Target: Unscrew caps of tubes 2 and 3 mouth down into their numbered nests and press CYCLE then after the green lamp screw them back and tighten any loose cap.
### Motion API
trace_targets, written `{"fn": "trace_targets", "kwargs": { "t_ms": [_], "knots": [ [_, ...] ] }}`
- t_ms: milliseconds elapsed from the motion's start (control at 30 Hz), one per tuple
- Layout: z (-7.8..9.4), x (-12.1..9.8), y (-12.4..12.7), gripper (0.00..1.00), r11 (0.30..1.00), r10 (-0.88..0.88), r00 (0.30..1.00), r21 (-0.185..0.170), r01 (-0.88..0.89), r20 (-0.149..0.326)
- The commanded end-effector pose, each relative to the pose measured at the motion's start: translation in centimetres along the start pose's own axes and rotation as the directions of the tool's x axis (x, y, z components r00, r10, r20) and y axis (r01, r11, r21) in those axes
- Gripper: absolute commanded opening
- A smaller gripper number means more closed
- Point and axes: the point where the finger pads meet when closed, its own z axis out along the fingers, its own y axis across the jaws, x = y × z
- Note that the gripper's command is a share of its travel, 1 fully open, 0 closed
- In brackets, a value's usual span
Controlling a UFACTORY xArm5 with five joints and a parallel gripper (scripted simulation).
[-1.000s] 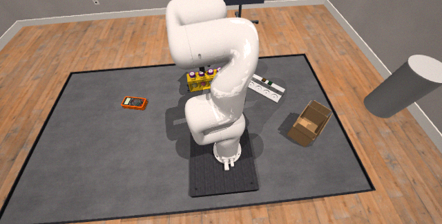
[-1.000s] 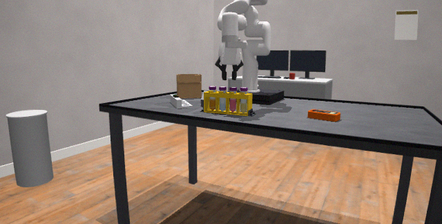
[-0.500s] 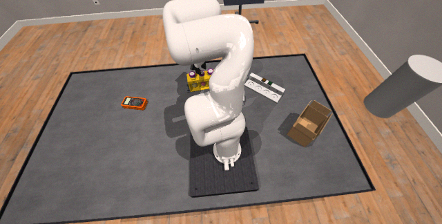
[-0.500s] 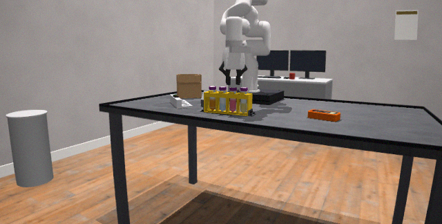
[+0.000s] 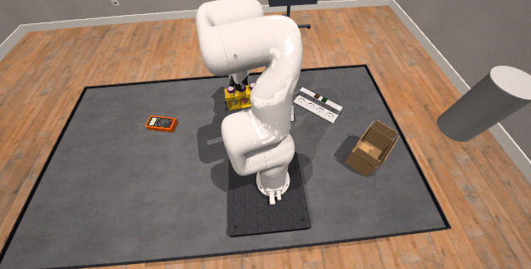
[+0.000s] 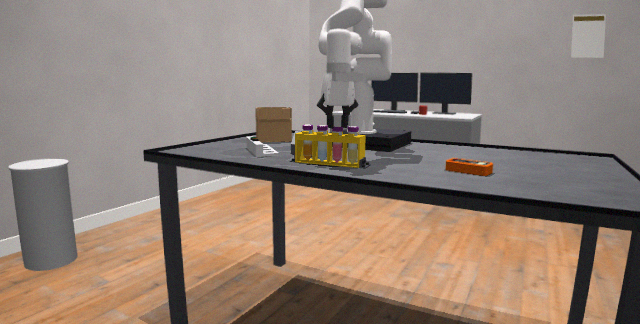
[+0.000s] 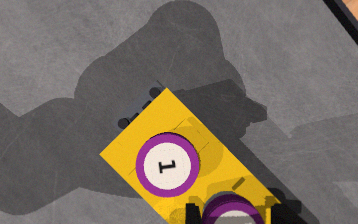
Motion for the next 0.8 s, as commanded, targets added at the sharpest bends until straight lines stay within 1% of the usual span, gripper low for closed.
{"fn": "trace_targets", "kwargs": {
  "t_ms": [0, 667, 700, 767],
  "knots": [
    [-0.02, 0.09, 0.07, 0.46, 1.000, 0.000, 1.000, 0.001, 0.000, -0.006],
    [0.73, 0.09, 0.07, 0.46, 1.000, 0.000, 1.000, 0.002, 0.000, -0.006],
    [0.73, 0.09, 0.07, 0.00, 1.000, 0.000, 1.000, 0.002, 0.000, -0.006],
    [0.73, 0.09, 0.07, 0.00, 1.000, 0.000, 1.000, 0.002, 0.000, -0.006]
  ]
}}
